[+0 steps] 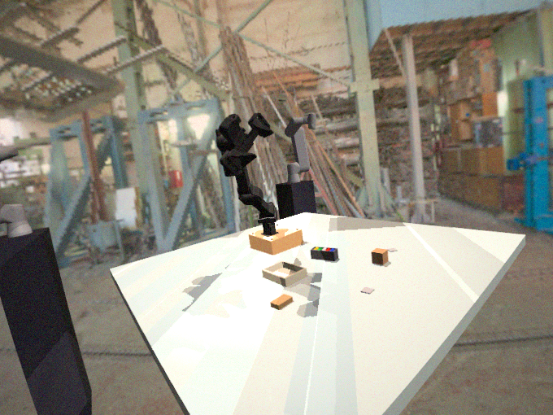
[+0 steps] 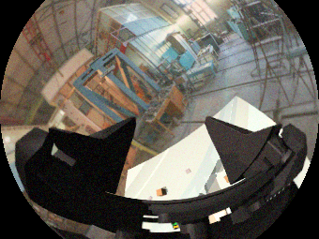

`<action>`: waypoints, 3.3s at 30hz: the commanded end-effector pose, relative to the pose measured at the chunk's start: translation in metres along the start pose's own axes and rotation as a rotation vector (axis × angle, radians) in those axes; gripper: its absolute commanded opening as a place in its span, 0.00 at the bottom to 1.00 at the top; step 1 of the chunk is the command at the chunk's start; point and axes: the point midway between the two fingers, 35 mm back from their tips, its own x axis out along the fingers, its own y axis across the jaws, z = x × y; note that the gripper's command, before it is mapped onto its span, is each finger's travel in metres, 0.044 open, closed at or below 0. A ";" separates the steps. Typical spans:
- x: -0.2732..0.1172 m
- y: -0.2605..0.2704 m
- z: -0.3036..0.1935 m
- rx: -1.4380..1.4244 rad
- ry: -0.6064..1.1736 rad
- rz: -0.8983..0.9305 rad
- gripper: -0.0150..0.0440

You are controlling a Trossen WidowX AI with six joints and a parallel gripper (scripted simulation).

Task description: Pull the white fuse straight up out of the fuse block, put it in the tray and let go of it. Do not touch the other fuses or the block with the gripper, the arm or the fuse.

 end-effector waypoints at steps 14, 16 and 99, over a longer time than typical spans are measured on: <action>-0.135 0.083 0.099 -0.002 -0.436 0.019 0.36; -0.159 0.102 0.109 -0.006 -0.511 0.042 0.36; 0.010 0.182 -0.460 -0.121 0.654 -0.305 0.36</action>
